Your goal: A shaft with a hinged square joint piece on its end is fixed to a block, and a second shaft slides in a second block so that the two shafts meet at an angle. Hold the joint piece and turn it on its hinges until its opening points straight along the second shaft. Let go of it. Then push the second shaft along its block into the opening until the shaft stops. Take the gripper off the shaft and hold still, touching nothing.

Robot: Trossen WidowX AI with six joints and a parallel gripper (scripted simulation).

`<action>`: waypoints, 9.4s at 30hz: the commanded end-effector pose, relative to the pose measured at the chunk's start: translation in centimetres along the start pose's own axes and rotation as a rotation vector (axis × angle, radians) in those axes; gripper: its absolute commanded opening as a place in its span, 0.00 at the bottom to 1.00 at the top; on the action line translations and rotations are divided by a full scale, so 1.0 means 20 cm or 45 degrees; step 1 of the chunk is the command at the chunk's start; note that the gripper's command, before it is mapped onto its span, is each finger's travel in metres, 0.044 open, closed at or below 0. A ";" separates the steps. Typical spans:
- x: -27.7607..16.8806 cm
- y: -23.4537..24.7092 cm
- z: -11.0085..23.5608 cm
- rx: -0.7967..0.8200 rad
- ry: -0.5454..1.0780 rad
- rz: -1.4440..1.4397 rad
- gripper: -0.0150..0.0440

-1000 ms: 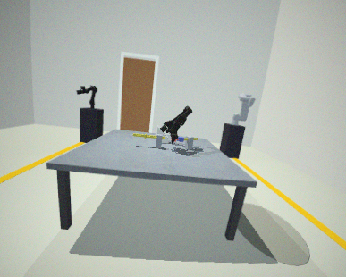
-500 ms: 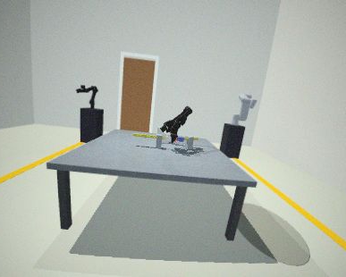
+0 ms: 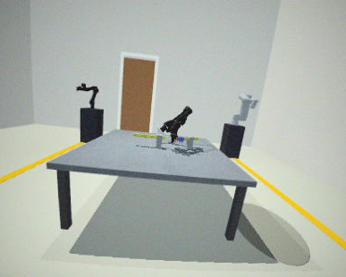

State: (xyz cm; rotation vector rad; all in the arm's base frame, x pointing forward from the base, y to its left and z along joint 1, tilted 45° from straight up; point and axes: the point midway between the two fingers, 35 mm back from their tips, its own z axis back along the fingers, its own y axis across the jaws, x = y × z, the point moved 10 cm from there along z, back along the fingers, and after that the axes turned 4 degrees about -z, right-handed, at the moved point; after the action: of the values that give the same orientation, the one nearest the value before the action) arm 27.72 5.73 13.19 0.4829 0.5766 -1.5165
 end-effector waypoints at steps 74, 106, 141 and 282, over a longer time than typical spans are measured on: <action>0.14 0.03 0.59 0.112 0.137 1.114 1.00; 0.30 0.03 0.71 0.113 0.218 1.187 1.00; 0.73 0.03 0.42 -0.027 0.568 -0.018 1.00; 1.66 0.12 -0.13 -0.079 0.111 -0.008 0.82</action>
State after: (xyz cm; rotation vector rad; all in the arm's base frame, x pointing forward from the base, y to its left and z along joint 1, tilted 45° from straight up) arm 29.05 -18.63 -9.53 0.4984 0.6901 -1.4811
